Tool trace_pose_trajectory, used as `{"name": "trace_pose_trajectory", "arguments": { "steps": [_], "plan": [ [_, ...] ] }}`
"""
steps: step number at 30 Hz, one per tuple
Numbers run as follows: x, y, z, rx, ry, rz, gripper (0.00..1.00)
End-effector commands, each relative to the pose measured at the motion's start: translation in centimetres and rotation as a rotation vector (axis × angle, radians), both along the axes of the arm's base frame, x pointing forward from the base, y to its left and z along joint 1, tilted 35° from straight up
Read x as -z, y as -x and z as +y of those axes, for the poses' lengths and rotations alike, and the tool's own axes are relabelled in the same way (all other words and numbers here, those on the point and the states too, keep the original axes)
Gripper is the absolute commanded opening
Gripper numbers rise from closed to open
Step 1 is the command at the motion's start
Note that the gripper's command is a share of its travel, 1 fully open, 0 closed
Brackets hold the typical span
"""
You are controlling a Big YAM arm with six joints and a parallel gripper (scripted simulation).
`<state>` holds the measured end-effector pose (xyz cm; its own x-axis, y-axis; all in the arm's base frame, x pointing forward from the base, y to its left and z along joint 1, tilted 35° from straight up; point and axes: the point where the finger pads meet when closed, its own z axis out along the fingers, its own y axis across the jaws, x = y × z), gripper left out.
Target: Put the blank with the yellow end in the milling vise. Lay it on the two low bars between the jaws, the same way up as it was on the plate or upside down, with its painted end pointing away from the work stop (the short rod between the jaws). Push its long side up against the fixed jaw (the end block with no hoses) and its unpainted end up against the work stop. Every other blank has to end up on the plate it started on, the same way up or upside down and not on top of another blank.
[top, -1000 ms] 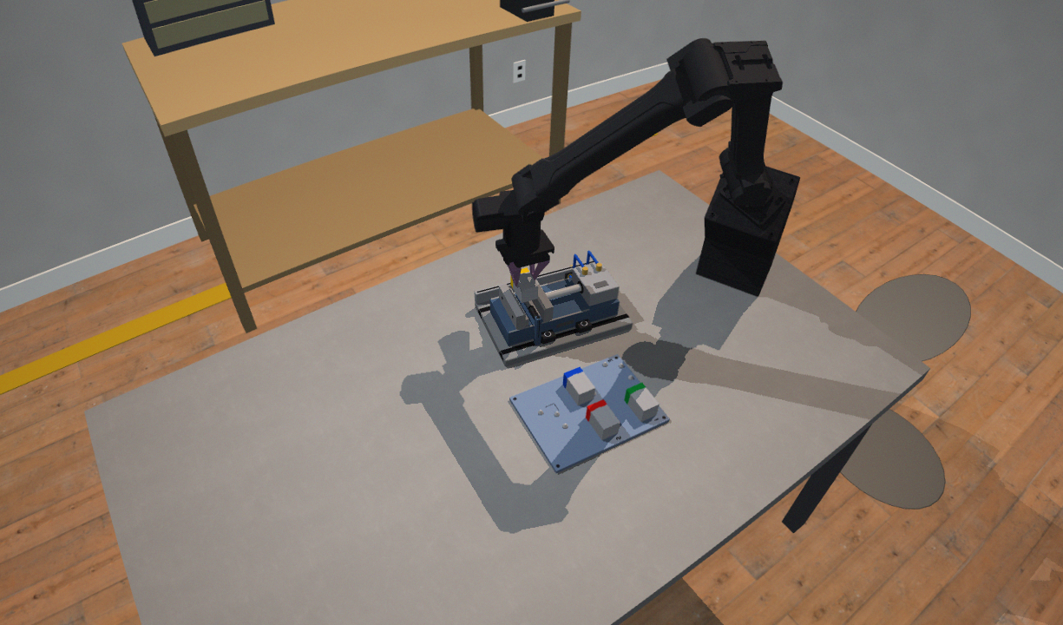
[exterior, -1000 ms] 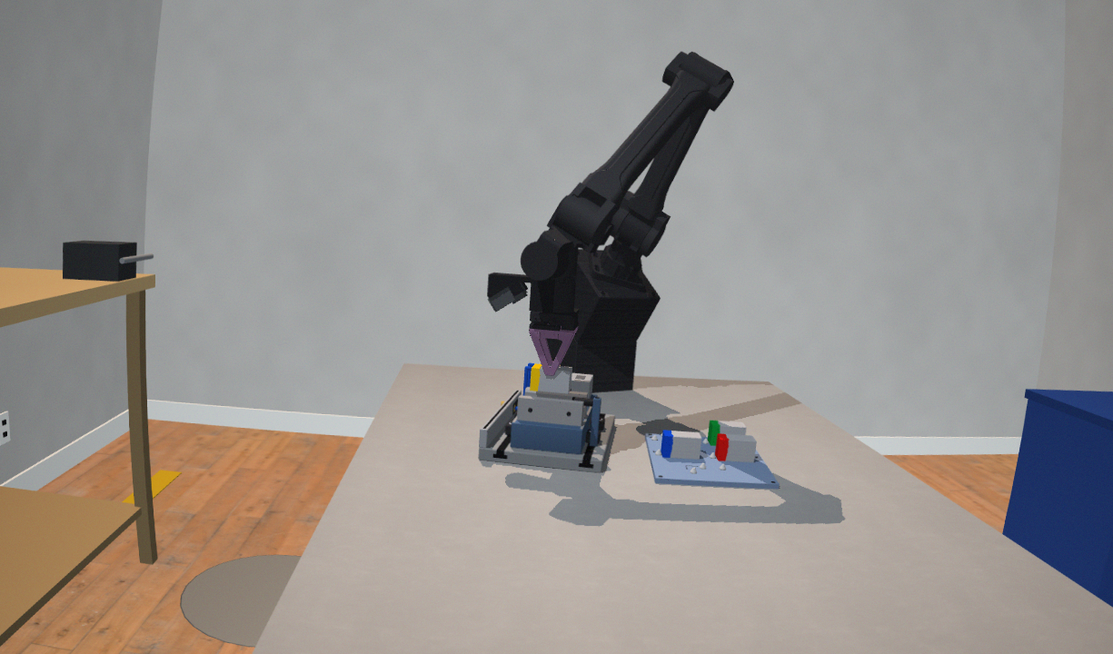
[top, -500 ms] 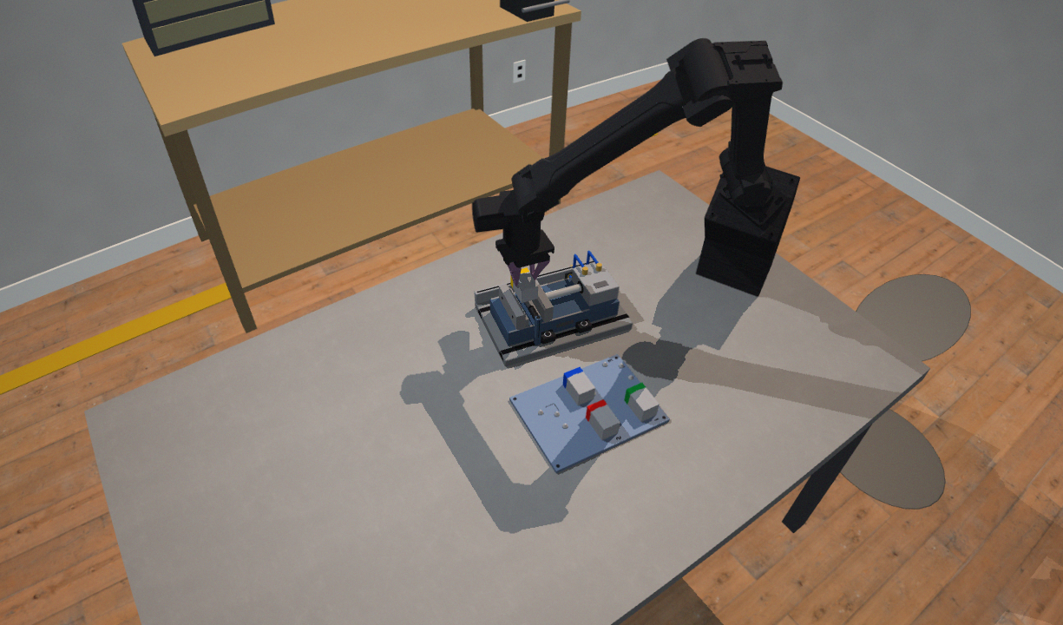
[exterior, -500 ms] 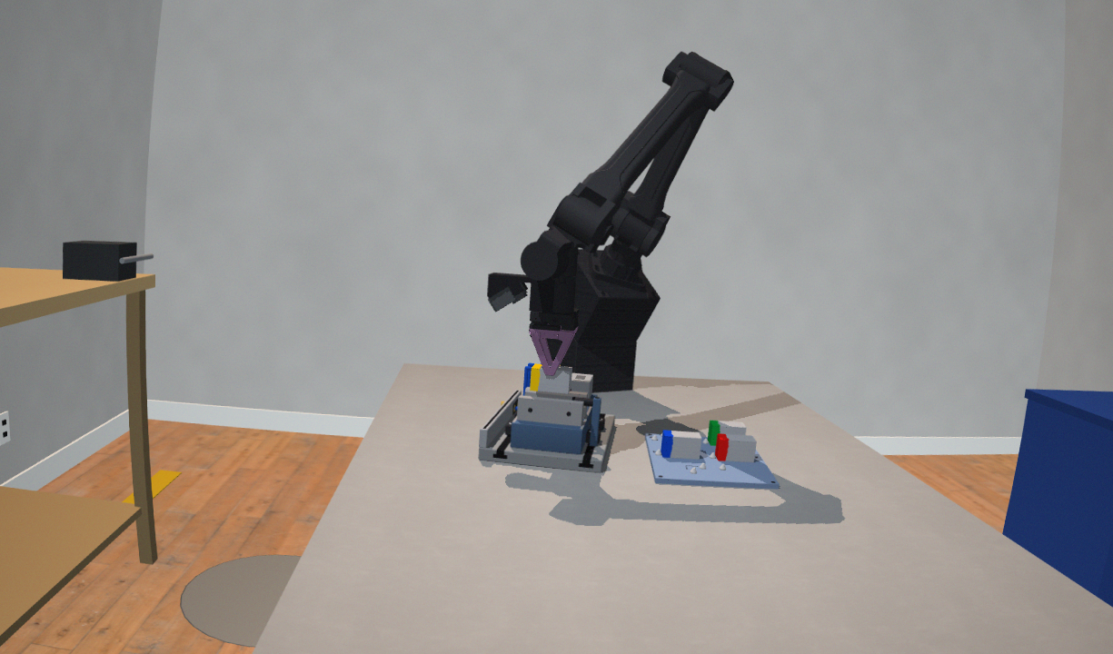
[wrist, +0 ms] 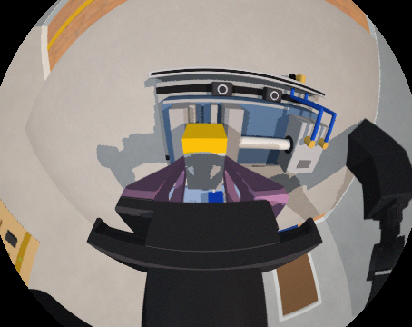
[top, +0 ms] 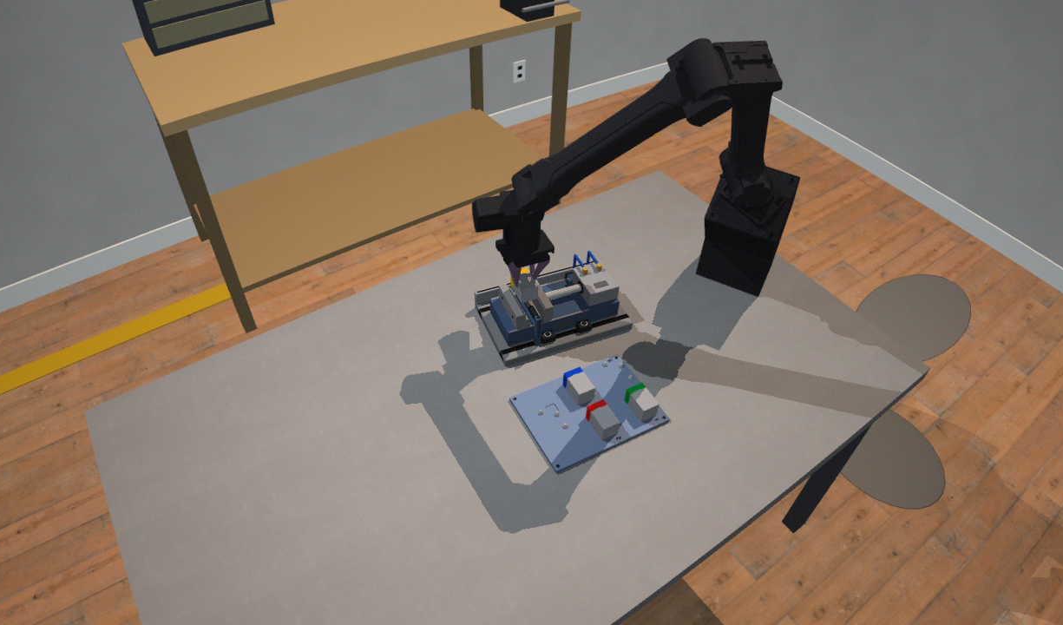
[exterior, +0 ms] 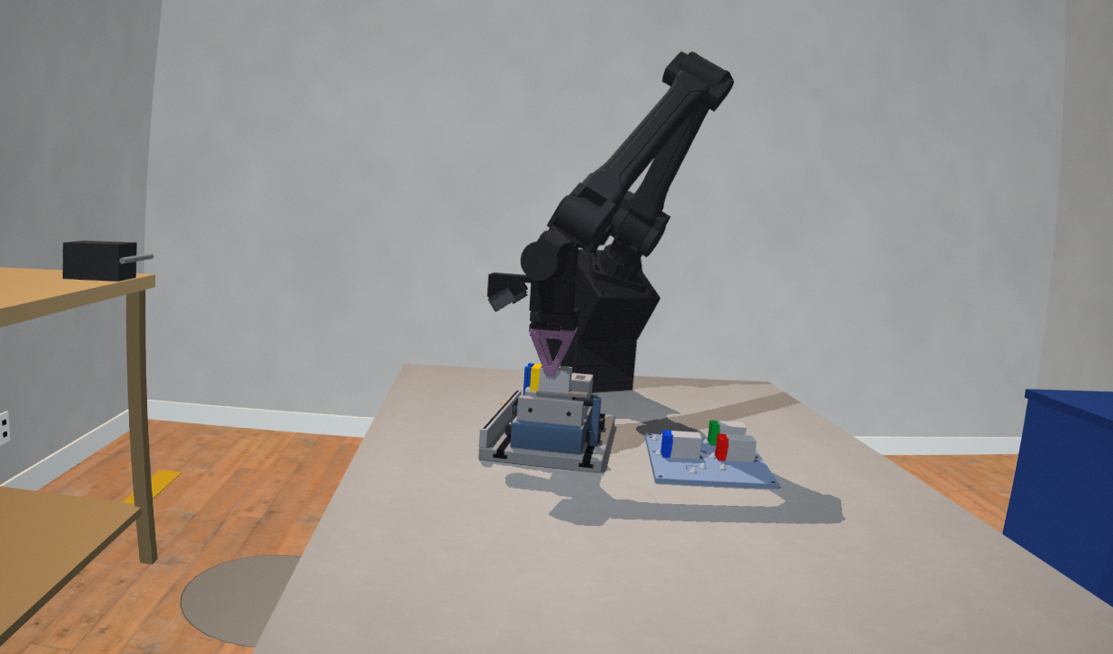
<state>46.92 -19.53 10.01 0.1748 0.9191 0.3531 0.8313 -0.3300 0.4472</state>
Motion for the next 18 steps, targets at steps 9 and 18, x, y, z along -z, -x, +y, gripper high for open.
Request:
{"name": "trace_pose_trajectory", "arguments": {
  "steps": [9, 18],
  "plan": [
    [-0.18, -0.82, -0.27, 0.003, 0.007, -0.010, 0.00],
    [-0.03, -0.80, -0.23, 0.003, 0.007, -0.010, 0.00]
  ]
}}
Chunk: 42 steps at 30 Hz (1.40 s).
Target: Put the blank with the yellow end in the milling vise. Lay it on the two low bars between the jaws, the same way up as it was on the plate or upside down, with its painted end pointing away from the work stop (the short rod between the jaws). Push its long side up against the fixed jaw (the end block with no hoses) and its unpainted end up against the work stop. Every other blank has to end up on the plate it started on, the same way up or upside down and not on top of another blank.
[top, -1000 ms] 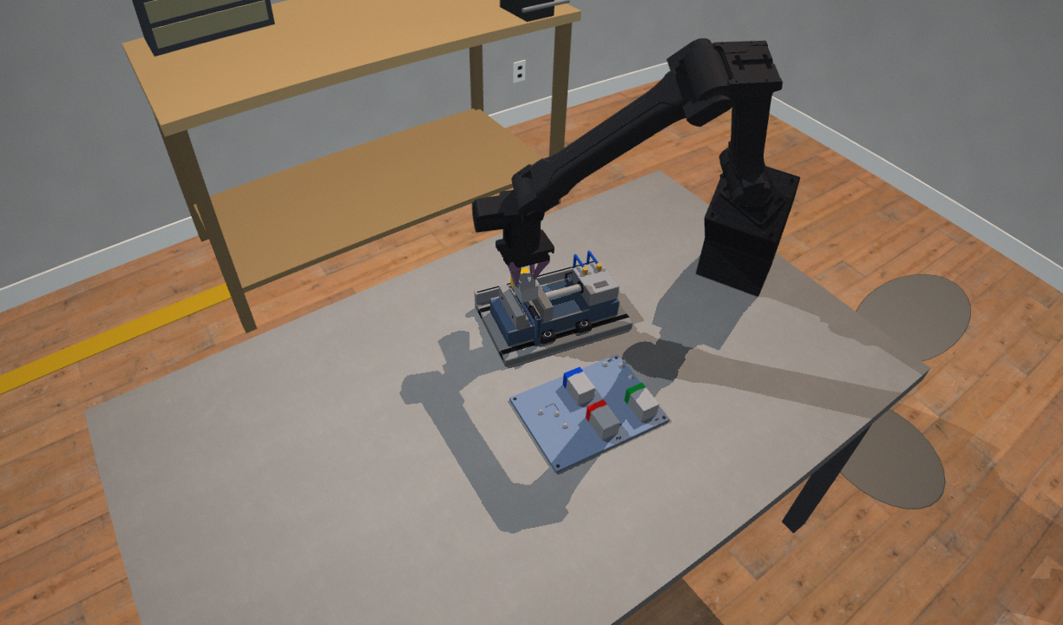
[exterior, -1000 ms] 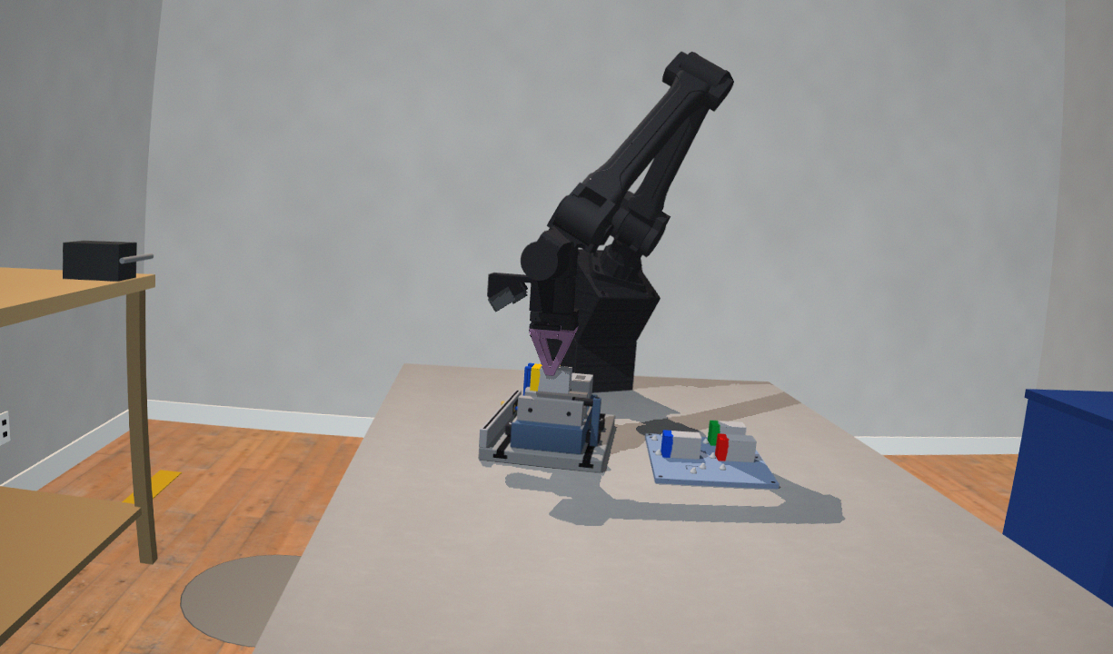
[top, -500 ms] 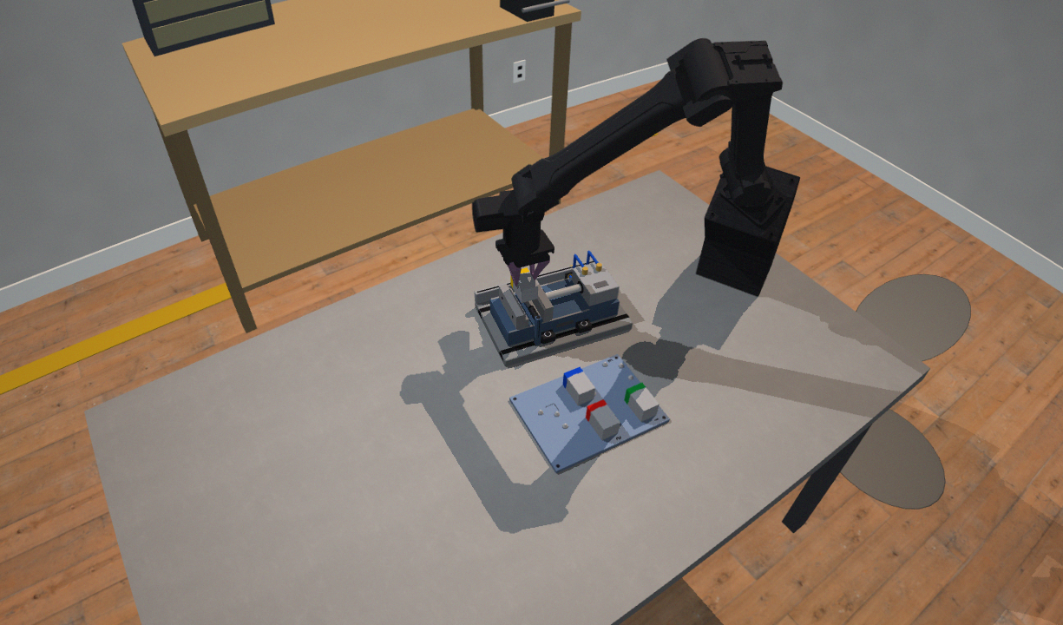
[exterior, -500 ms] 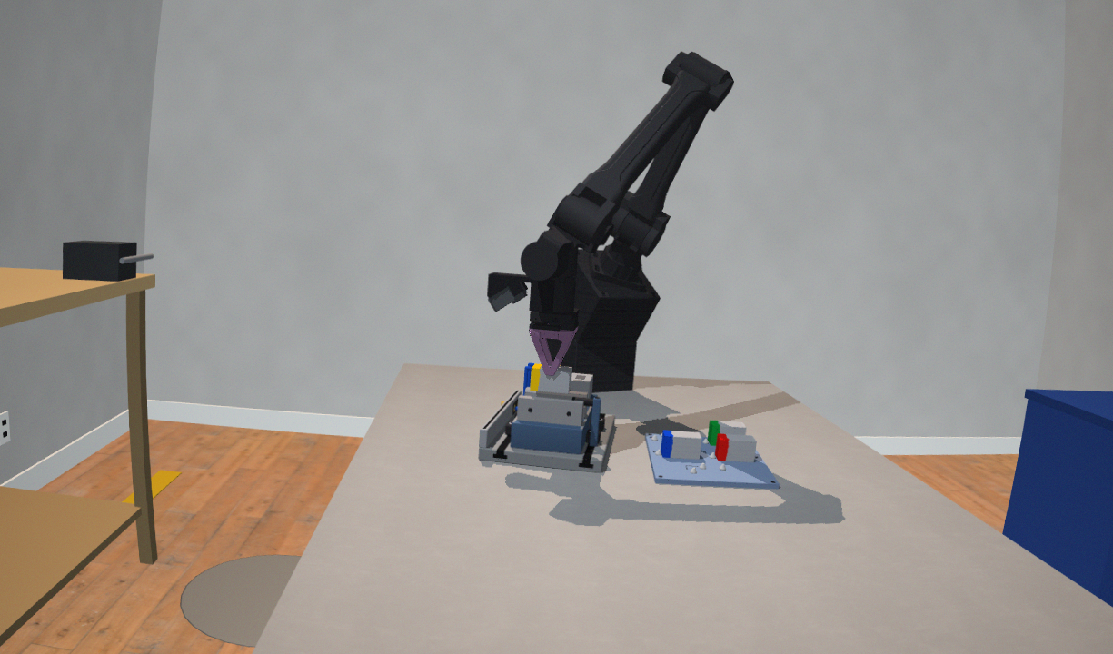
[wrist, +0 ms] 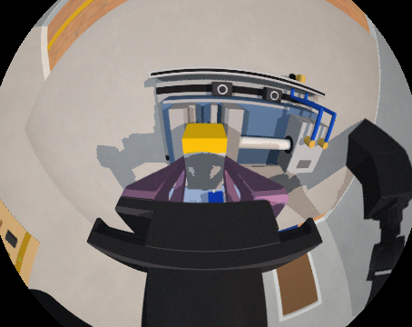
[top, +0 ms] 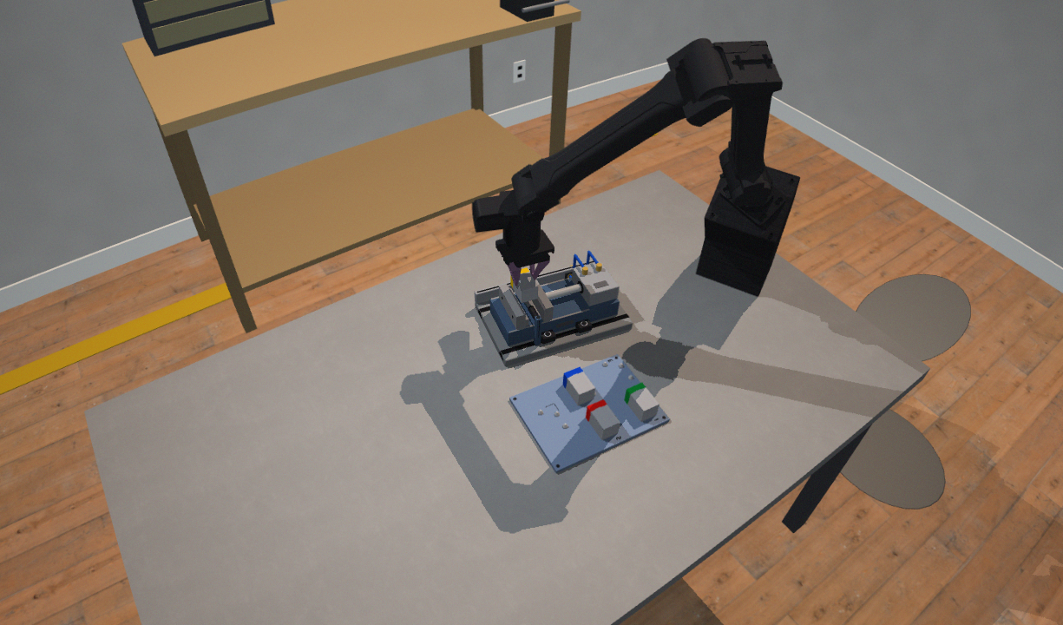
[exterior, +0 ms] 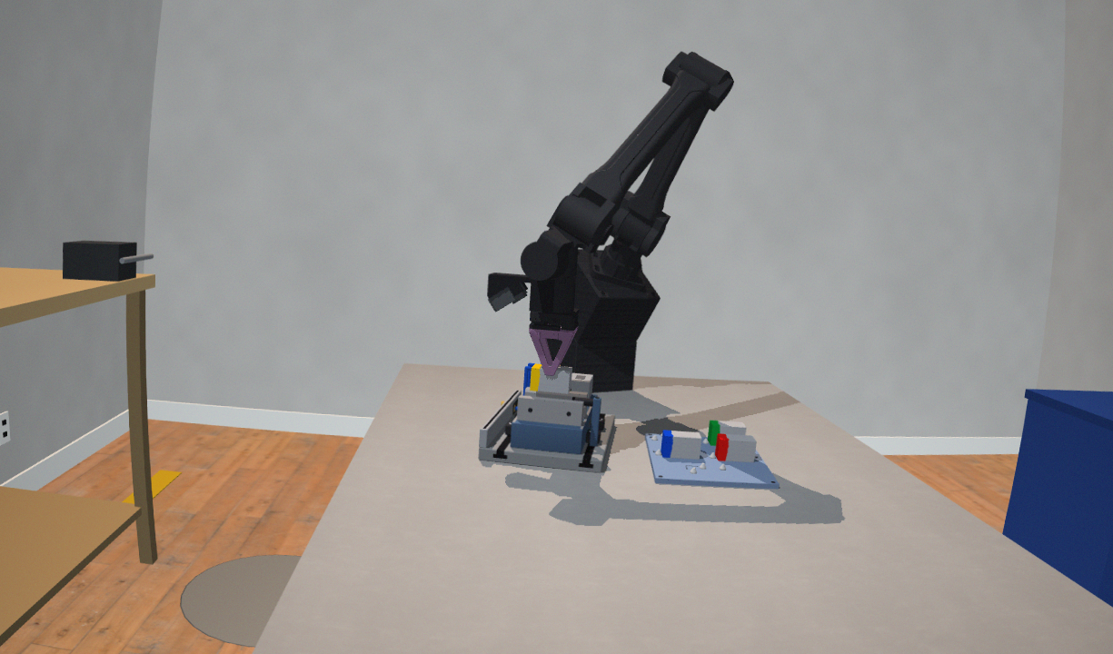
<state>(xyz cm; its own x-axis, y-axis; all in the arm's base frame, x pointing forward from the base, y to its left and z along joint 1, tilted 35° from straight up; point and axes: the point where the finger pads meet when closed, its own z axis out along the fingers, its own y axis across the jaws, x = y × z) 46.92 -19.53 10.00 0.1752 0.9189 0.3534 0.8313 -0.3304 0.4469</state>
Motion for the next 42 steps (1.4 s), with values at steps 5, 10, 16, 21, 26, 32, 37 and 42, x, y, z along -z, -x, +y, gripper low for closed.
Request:
{"name": "trace_pose_trajectory", "arguments": {
  "steps": [5, 10, 16, 21, 26, 32, 37, 42],
  "plan": [
    [0.17, -0.67, -0.12, 0.003, 0.004, -0.005, 0.00],
    [0.29, -0.54, -0.05, 0.004, 0.002, -0.003, 0.00],
    [0.48, -0.52, -0.02, 0.004, 0.001, -0.001, 0.00],
    [0.13, -0.71, -0.13, 0.004, 0.005, -0.009, 0.00],
    [0.50, -0.54, -0.02, 0.005, 0.001, -0.001, 0.00],
    [0.41, -0.60, -0.04, 0.005, 0.002, -0.003, 0.00],
    [0.38, -0.59, -0.05, 0.005, 0.003, -0.005, 0.00],
    [0.51, -0.53, 0.00, 0.005, 0.001, -0.002, 0.00]
  ]
}}
